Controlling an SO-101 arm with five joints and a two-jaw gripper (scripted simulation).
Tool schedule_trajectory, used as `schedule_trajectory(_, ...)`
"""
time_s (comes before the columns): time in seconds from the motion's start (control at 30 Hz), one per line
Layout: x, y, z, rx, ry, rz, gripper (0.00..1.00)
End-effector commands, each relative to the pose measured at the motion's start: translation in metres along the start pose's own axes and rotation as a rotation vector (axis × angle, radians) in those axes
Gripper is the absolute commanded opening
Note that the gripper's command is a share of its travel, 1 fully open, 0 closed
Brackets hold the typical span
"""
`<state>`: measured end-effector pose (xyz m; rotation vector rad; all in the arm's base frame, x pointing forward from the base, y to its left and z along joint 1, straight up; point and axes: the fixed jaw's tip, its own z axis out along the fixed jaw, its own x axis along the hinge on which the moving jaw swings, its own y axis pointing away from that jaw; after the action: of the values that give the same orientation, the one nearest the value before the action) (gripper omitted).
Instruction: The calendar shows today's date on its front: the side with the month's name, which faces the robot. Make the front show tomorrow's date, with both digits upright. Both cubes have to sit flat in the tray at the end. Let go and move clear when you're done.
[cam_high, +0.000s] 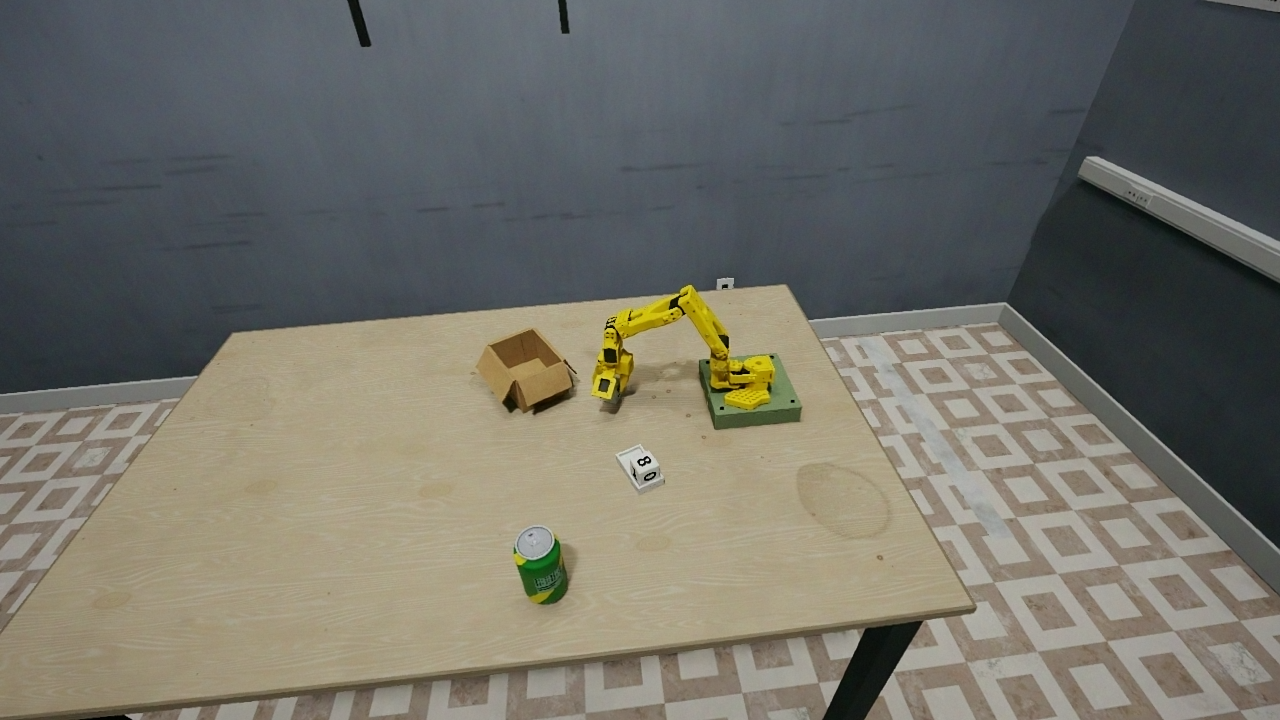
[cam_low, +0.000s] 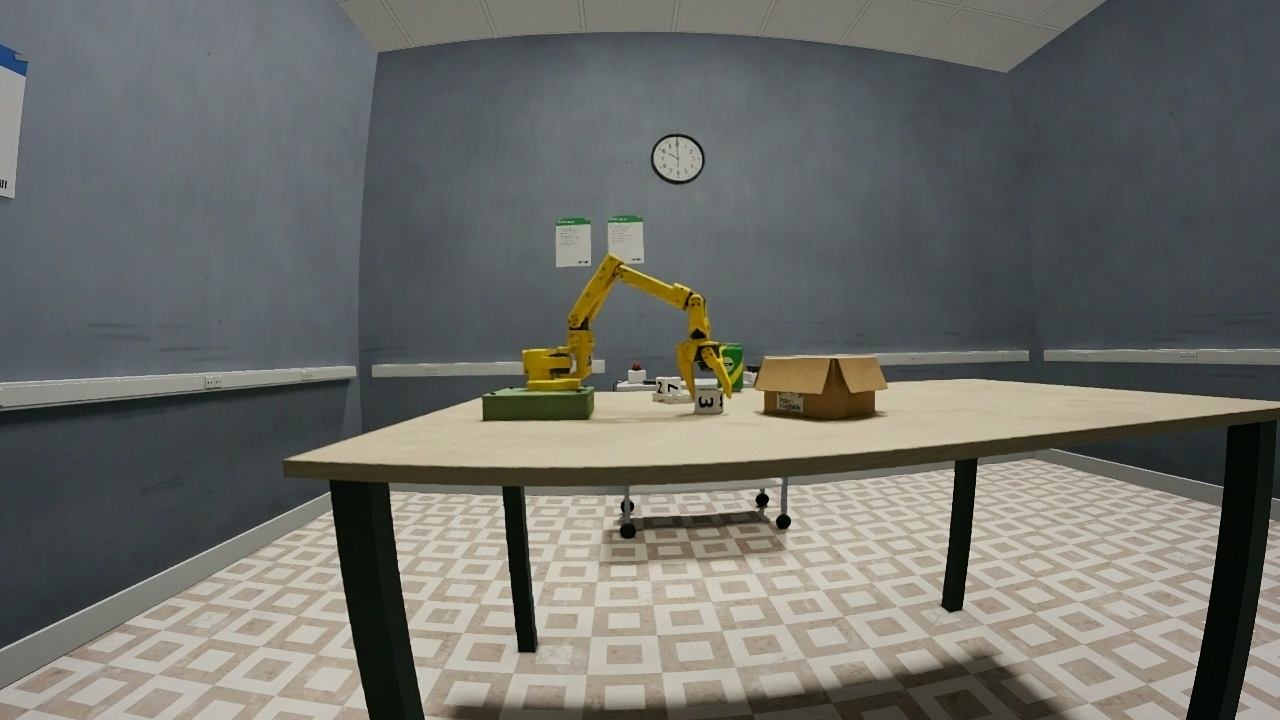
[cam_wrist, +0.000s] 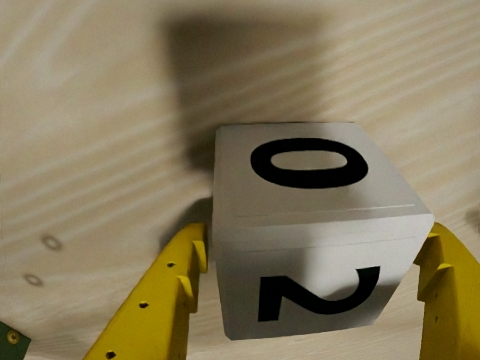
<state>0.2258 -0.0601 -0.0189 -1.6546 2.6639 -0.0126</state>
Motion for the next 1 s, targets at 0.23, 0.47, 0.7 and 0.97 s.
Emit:
schedule_trajectory(0.23, 0.0028, 0.0037, 0.0049, -0.022, 0.003, 0.002, 0.35)
schedule_trajectory(0.47, 0.0028, 0.0028, 0.0049, -0.022, 0.003, 0.002, 0.33)
schedule_trajectory(0.7, 0.0028, 0.0018, 0.0049, -0.022, 0.003, 0.002, 0.32)
schedule_trajectory(0.97, 0.0028, -0.0002, 0.0050, -0.022, 0.003, 0.002, 0.29)
